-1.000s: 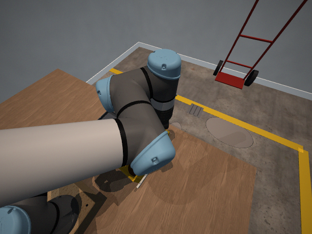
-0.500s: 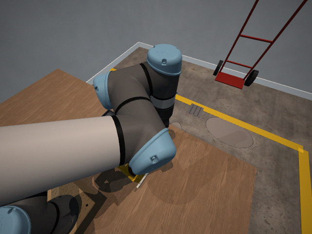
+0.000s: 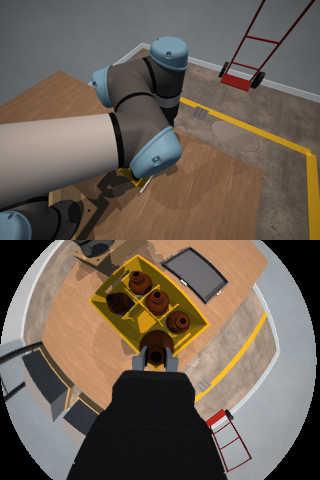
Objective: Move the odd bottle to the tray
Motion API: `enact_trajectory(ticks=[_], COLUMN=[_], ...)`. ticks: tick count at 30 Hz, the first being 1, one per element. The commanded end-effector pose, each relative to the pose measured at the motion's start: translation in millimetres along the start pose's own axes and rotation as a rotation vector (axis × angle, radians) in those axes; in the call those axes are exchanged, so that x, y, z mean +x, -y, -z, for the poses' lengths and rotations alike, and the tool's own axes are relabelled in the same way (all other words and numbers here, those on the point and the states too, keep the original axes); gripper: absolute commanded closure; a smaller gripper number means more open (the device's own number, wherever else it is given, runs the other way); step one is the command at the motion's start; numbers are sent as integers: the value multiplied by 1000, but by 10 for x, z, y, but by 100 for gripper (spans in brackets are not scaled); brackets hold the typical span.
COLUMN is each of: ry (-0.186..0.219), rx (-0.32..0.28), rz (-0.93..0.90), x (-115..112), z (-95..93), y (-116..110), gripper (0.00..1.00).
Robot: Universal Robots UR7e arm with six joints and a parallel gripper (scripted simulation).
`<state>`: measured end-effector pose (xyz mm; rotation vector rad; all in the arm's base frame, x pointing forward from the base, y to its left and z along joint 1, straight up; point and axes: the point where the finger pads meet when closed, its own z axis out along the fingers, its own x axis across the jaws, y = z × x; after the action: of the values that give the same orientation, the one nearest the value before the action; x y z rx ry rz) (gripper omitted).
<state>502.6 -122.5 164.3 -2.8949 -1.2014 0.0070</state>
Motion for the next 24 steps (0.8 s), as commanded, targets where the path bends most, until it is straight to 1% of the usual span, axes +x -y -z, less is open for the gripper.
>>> enact_trajectory(ticks=[1, 12, 24], ry=[-1, -1, -1], rx=[-1, -1, -1], rz=[0, 0, 0], x=[1, 1, 1], z=[38, 115, 128], y=[-3, -3, -3], gripper=[100, 100, 100])
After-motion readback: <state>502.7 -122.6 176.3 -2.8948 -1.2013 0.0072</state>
